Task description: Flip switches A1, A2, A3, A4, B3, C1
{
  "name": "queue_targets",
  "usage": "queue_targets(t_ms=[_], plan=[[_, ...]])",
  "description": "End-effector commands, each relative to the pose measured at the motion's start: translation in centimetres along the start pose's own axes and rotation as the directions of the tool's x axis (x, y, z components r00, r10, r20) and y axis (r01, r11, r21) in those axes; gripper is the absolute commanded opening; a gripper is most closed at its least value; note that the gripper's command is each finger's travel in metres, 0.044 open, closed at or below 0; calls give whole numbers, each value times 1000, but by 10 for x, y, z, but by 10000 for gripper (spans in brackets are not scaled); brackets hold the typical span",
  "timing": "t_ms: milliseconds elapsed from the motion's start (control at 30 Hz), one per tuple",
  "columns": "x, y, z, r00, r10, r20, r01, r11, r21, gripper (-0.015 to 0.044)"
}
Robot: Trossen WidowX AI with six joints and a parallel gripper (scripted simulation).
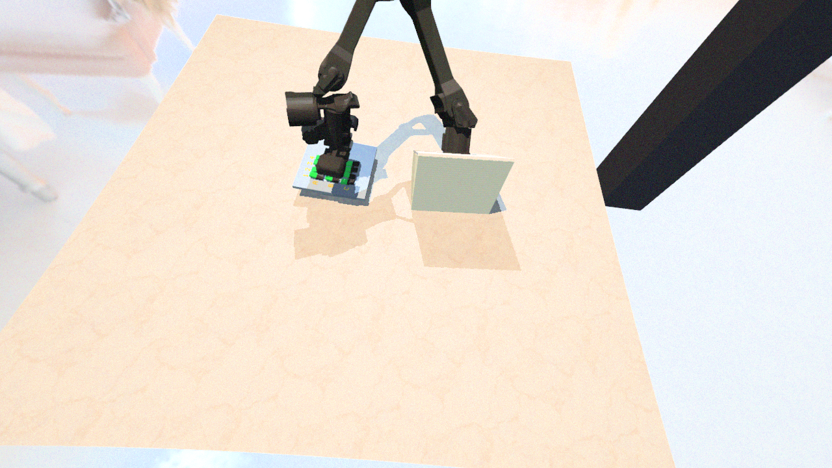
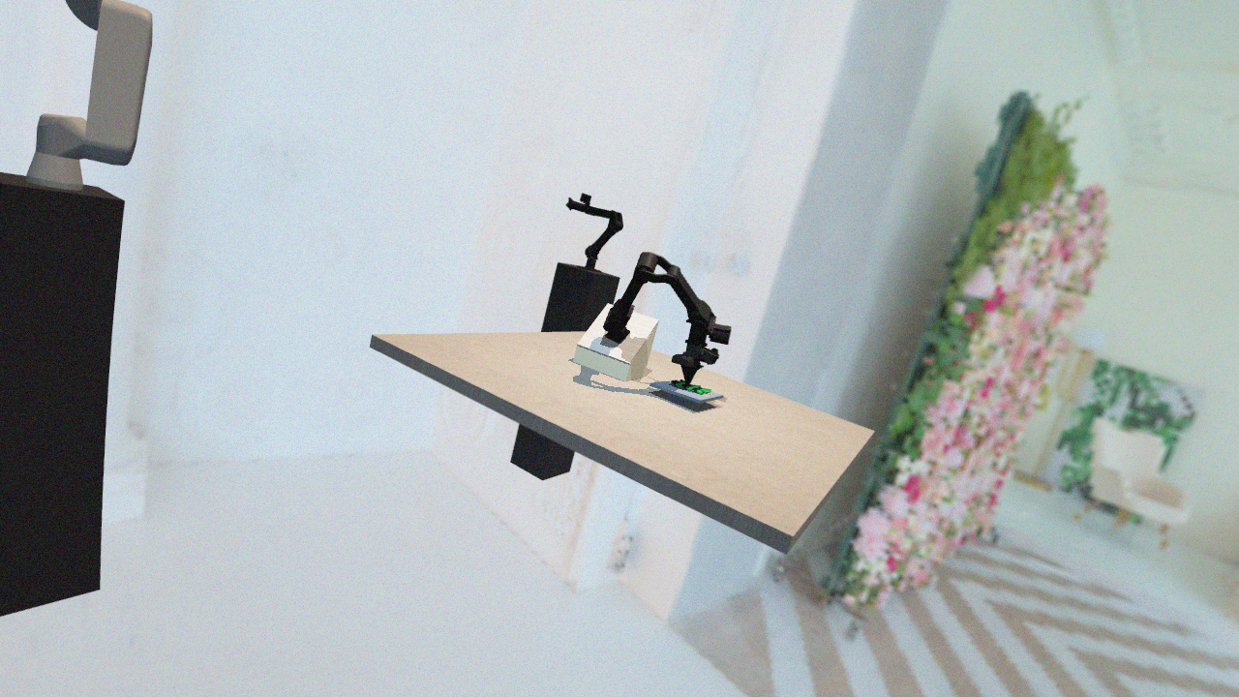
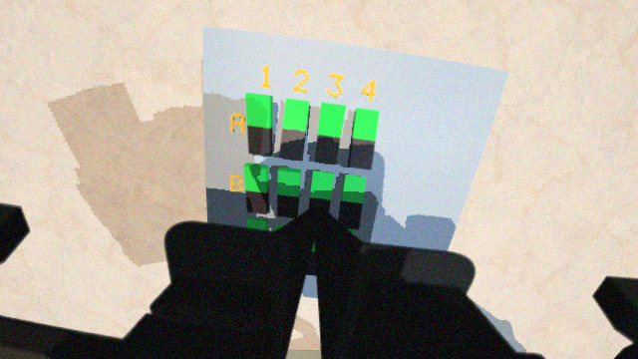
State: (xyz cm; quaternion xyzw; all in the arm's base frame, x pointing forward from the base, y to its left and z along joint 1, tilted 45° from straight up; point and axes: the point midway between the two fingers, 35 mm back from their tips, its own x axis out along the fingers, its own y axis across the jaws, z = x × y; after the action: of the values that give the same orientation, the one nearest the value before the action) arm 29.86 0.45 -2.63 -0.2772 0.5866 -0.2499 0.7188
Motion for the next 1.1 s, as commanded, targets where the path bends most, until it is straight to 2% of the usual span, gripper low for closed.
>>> queue_targets(t_ms=[0,633,700,833,1067], plan=[[1,-1,0,1000,-5,3,5,1000,-3,0],[3,-1,0,1000,-5,3,5,1000,-3,0],[-8,1,2,1000,2,-3,-2,1000,0,0],[-59,0,3,1000,-1,-23,1,1000,-3,0],[-62,11,-6,1000,0,-24,0,1000,-4,0]])
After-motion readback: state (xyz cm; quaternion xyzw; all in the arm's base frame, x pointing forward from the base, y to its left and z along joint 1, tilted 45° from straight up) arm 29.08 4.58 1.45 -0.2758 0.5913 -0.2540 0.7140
